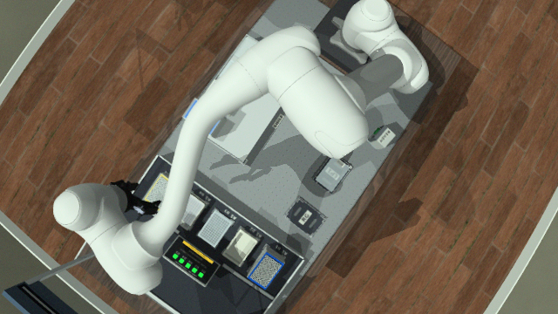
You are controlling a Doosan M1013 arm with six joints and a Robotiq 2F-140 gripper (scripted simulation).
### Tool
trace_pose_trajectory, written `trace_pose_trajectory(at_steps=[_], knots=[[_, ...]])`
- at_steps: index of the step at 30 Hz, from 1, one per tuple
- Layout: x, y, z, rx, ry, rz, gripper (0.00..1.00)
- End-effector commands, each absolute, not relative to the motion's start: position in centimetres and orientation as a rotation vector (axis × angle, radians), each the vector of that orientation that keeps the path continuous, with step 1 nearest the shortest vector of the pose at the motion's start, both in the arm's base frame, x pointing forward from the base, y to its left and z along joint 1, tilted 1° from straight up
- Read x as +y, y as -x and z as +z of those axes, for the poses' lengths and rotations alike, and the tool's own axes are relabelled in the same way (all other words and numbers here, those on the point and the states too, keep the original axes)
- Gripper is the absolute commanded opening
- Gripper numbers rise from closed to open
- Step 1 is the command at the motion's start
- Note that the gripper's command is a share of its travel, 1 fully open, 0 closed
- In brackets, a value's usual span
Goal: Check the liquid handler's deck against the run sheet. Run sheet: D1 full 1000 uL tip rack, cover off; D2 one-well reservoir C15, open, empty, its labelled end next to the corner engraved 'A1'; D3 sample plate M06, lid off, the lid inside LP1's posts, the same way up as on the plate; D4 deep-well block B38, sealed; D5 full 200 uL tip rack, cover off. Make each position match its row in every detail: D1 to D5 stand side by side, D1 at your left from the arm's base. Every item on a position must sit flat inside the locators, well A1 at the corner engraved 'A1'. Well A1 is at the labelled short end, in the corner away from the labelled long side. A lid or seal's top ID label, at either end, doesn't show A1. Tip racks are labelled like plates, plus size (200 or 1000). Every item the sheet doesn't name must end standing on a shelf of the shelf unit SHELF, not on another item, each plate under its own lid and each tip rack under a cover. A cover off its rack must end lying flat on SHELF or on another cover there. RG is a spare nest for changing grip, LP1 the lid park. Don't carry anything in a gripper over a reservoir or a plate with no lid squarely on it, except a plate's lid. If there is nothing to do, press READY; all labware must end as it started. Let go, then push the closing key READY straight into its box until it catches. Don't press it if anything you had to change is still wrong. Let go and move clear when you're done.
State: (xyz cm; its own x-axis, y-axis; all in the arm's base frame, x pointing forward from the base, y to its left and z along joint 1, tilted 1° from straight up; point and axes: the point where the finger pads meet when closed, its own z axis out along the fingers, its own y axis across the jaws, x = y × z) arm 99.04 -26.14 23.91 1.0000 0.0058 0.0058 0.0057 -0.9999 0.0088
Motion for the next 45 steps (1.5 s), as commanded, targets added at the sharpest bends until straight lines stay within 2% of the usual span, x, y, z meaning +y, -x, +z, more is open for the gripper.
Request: trace_pose_trajectory(at_steps=[1, 45], knots=[[-26.1, -99.1, 23.7, 0.009, -3.133, 0.013, 0.67], [-26.2, -99.1, 17.3, 0.009, -3.133, 0.013, 0.67]])
